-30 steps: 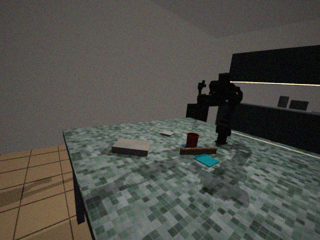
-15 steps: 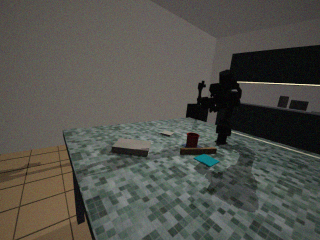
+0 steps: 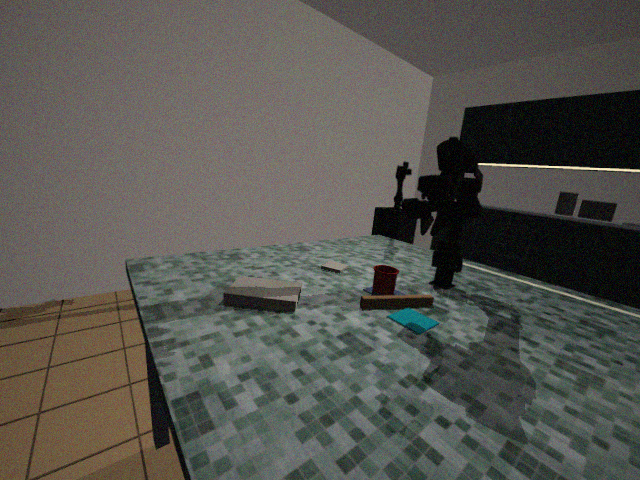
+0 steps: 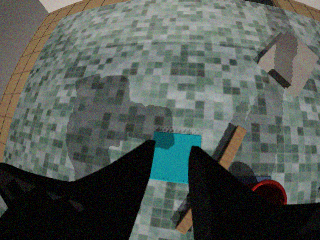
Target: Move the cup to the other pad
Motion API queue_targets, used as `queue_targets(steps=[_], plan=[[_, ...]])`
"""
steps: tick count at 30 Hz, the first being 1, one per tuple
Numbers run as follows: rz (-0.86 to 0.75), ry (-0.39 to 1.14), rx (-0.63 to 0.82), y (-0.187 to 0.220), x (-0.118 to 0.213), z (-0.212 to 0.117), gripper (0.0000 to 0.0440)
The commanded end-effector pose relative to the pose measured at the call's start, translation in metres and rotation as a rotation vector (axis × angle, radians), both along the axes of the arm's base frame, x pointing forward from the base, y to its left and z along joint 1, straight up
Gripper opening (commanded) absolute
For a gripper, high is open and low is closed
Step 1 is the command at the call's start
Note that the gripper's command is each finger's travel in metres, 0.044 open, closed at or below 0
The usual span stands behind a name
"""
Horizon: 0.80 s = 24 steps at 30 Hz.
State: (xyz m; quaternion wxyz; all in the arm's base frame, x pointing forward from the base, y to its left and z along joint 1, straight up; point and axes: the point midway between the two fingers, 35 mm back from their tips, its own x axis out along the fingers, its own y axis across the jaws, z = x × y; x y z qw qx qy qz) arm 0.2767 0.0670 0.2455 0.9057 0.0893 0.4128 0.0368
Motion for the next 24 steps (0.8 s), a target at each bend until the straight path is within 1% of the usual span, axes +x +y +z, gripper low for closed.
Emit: queue_targets(steps=[1, 12, 24], plan=[[-0.003, 0.061, -0.021, -0.002, -0.003, -0.003, 0.0110], [0.011, 0.225, -0.084, -0.008, -0.012, -0.013, 0.0118], [0.041, 0.383, -0.160, -0.020, -0.016, -0.026, 0.0111]])
